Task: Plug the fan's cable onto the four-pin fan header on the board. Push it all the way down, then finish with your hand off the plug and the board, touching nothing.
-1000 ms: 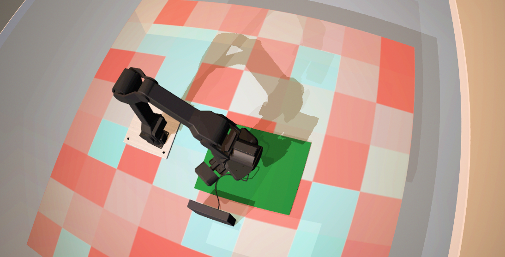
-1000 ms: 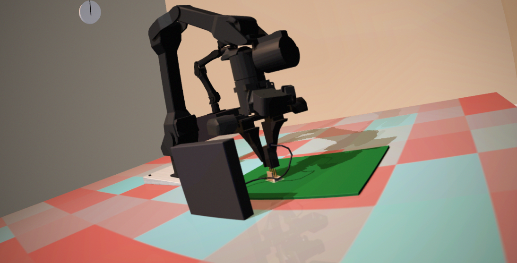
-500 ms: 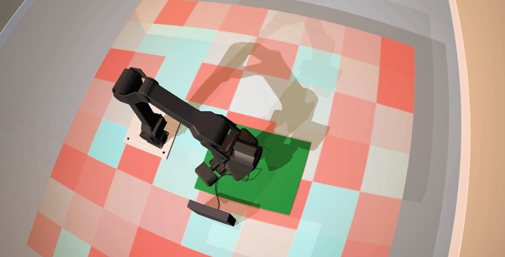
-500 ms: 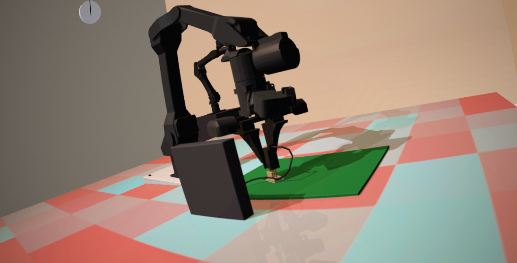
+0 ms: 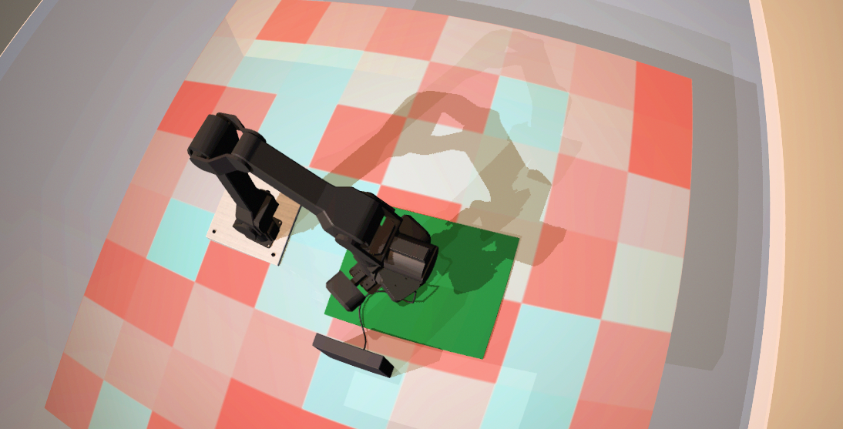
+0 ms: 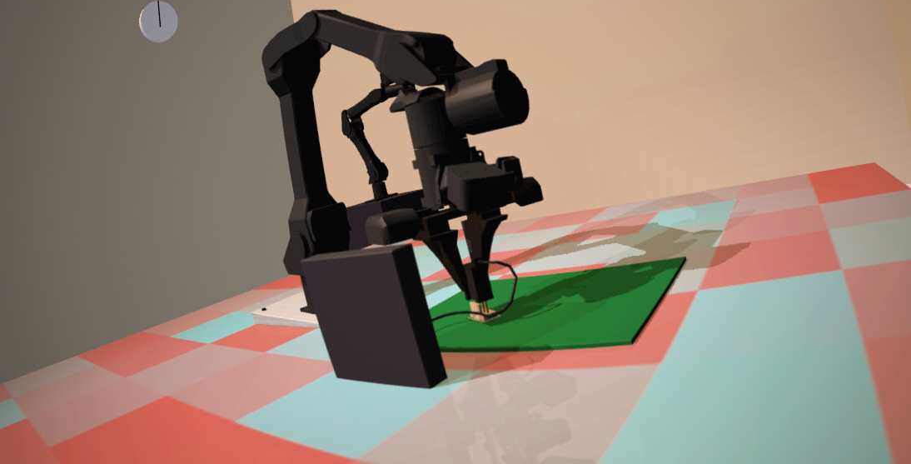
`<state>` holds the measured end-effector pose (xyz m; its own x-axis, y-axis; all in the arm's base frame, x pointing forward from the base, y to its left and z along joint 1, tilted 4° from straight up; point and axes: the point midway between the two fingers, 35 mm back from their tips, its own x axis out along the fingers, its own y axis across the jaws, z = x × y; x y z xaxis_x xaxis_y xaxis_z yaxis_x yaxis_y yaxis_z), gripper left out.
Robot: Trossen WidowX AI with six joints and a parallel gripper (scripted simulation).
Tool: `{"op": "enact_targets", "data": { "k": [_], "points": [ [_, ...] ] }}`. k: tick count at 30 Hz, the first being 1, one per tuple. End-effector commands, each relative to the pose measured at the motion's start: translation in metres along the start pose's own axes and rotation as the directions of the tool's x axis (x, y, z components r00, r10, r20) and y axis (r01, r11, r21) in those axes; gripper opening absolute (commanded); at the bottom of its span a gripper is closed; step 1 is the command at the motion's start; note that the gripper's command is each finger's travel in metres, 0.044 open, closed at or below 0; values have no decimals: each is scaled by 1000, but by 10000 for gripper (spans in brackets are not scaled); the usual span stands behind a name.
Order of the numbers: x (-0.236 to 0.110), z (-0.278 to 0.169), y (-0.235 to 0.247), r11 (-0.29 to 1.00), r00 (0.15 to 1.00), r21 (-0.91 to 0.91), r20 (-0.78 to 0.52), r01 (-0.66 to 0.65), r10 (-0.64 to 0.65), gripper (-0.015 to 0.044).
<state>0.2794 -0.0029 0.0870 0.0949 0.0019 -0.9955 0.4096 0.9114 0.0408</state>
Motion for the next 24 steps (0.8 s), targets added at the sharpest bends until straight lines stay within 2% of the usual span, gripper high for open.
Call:
{"op": "enact_targets", "data": {
  "k": [1, 24],
  "points": [
    [1, 0, 0, 1000, 1000, -8, -1, -3, 3, 0],
    [15, 0, 0, 1000, 1000, -9, -1, -3, 3, 0]
  ]
}}
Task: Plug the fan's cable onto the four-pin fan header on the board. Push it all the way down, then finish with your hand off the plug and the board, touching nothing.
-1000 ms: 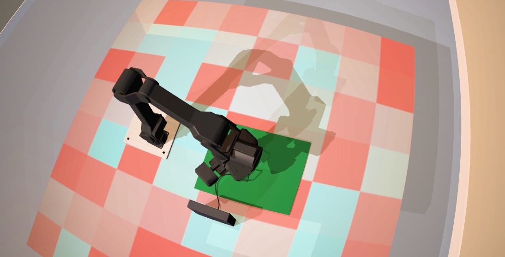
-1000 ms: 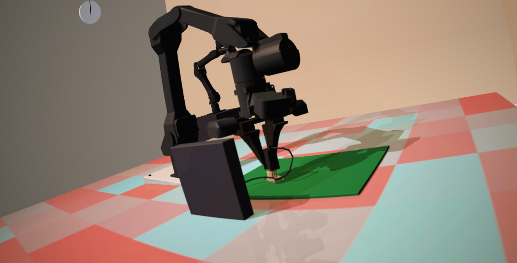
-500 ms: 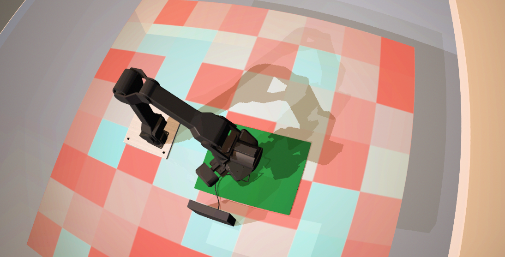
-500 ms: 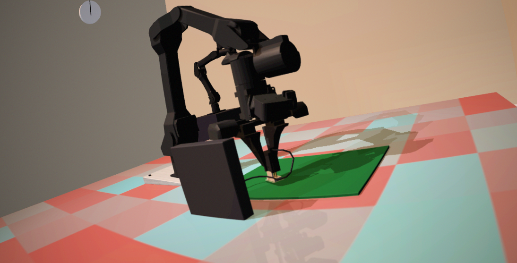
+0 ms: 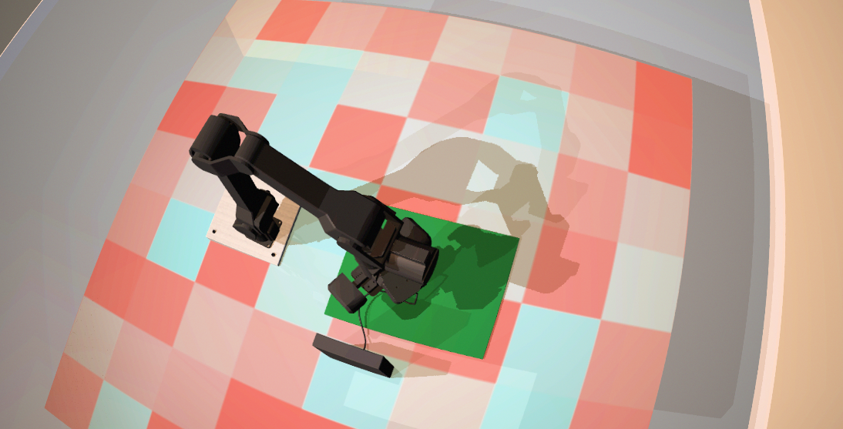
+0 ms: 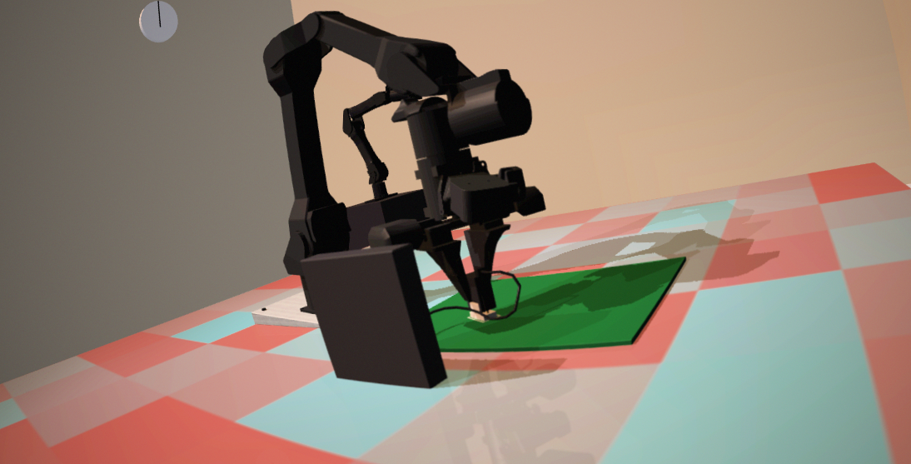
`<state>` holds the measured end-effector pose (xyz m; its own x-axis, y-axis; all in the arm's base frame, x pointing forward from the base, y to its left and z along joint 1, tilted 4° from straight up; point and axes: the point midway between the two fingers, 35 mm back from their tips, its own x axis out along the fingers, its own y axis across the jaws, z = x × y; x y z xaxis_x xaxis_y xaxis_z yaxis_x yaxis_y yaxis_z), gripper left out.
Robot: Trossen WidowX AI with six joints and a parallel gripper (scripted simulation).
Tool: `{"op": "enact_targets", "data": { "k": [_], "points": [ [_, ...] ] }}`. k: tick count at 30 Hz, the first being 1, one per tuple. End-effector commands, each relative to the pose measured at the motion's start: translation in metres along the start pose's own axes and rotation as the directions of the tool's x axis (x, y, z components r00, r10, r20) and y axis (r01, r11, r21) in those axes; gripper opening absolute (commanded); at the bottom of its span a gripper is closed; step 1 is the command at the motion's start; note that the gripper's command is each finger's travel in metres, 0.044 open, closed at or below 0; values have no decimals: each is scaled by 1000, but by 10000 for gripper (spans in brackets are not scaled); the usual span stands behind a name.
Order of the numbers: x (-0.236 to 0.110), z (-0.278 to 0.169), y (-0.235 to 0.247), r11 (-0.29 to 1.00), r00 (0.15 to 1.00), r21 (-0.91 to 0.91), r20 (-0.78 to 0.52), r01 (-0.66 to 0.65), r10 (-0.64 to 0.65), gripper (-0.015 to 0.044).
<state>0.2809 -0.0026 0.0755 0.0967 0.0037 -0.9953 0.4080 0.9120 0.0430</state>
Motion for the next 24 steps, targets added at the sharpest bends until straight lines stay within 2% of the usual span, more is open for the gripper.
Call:
{"op": "enact_targets", "data": {
  "k": [1, 6, 16, 19, 24],
  "points": [
    [4, 0, 0, 1000, 1000, -7, -2, 0, 0, 0],
    [7, 0, 0, 1000, 1000, -7, -2, 0, 0, 0],
    [4, 0, 0, 1000, 1000, -1, 1, 0, 0, 260],
    [1, 0, 0, 1000, 1000, -2, 1, 0, 0, 260],
    [-49, 0, 0, 1000, 1000, -7, -1, 0, 0, 260]
  ]
}}
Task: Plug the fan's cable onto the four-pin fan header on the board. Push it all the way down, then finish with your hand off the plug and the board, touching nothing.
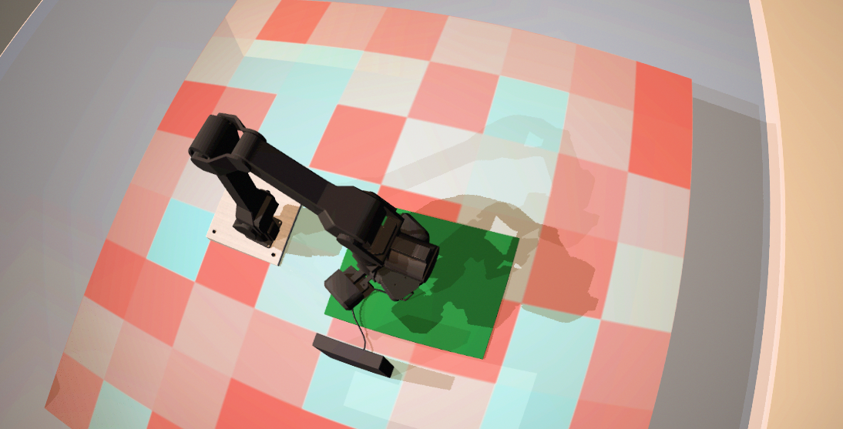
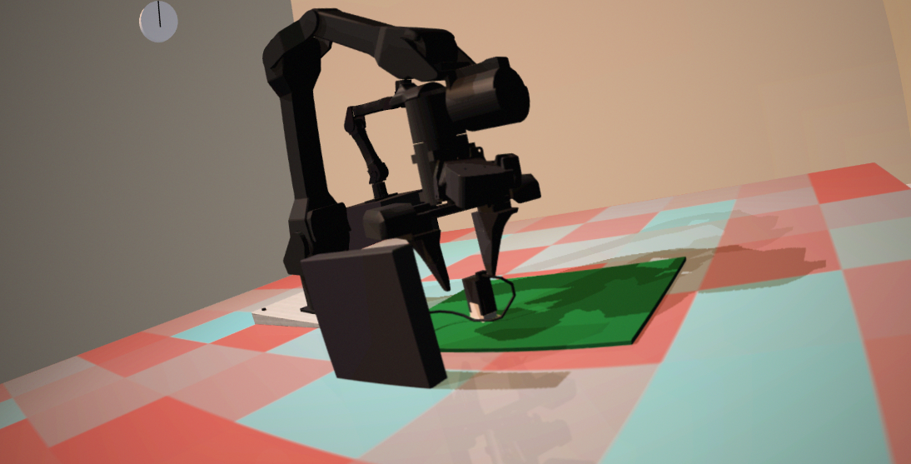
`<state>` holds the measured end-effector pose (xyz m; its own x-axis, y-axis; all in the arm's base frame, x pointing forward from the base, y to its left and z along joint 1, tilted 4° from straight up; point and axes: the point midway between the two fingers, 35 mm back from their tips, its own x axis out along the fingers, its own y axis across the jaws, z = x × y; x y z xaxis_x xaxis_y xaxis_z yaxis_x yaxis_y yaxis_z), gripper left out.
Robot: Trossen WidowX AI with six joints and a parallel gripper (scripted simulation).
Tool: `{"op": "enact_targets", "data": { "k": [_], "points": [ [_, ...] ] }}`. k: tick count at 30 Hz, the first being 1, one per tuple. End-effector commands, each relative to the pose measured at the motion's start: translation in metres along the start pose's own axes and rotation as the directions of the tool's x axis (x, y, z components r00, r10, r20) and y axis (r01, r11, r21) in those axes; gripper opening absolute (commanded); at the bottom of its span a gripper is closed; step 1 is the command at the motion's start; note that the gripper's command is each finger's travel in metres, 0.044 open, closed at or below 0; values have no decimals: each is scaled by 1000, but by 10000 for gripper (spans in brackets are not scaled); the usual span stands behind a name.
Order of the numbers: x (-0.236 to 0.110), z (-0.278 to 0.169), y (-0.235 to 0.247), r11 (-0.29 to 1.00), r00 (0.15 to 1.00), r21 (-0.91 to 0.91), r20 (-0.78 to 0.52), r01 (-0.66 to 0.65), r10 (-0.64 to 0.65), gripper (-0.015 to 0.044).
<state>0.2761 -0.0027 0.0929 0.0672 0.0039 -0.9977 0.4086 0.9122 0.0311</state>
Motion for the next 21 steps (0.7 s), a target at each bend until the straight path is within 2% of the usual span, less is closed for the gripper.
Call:
{"op": "enact_targets", "data": {
  "k": [1, 7, 16, 21],
  "points": [
    [-34, 2, 1, 1000, 1000, -7, 26, -12, 12, 260],
    [-34, 0, 1, 1000, 1000, -7, 26, -12, 12, 260],
    [-32, -110, -11, 1000, 1000, -7, 16, -12, 12, 260],
    [-30, -118, -13, 1000, 1000, -7, 16, -12, 12, 260]
  ]
}}
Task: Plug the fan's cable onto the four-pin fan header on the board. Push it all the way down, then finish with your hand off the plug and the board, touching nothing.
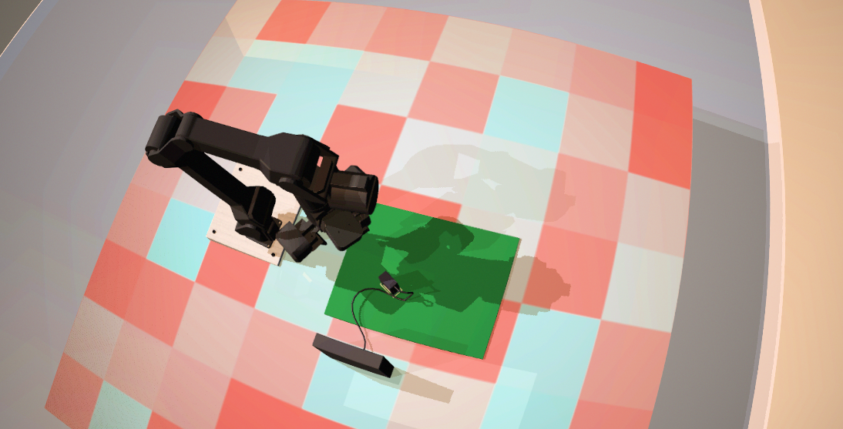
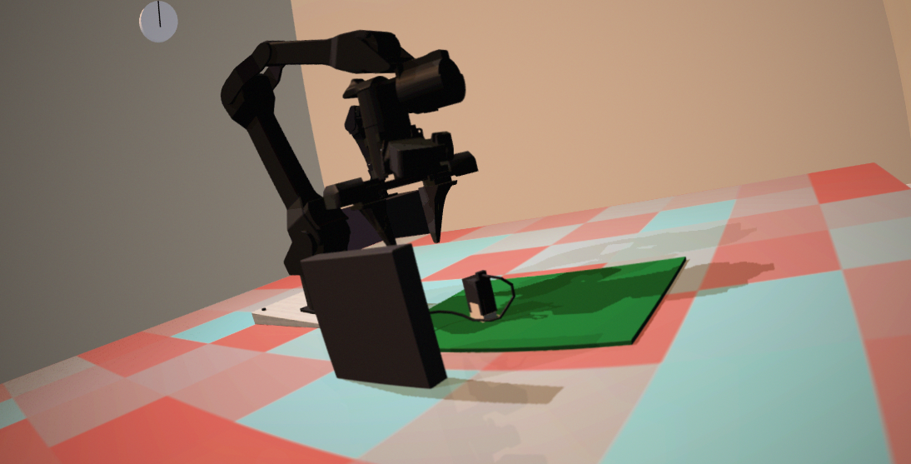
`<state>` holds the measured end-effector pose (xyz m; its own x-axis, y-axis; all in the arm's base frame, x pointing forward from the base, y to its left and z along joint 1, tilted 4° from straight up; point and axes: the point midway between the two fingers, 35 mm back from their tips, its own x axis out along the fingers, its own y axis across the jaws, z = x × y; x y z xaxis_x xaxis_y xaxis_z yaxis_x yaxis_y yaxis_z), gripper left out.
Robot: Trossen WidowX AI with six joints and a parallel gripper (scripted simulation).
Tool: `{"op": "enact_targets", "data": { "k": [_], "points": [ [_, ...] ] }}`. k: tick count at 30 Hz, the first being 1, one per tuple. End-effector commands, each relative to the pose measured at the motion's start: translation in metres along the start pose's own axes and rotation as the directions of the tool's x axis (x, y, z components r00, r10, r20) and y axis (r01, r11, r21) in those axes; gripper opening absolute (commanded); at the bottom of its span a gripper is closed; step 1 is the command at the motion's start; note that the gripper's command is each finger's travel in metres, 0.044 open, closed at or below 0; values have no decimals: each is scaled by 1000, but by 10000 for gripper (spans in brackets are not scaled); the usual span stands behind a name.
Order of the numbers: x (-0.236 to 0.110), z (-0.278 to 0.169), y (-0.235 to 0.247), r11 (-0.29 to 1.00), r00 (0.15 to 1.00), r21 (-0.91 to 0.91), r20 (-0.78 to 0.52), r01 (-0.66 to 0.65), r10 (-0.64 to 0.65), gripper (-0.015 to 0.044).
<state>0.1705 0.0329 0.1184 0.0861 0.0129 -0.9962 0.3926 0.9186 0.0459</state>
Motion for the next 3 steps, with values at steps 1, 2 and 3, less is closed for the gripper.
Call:
{"op": "enact_targets", "data": {
  "k": [1, 2, 3],
  "points": [
    [2, -8, -3, 1000, 1000, 10, 2, 4, -4, 260],
    [2, -8, -3, 1000, 1000, 10, 2, 4, -4, 260],
    [2, -8, -3, 1000, 1000, 10, 2, 4, -4, 260]
  ]
}}
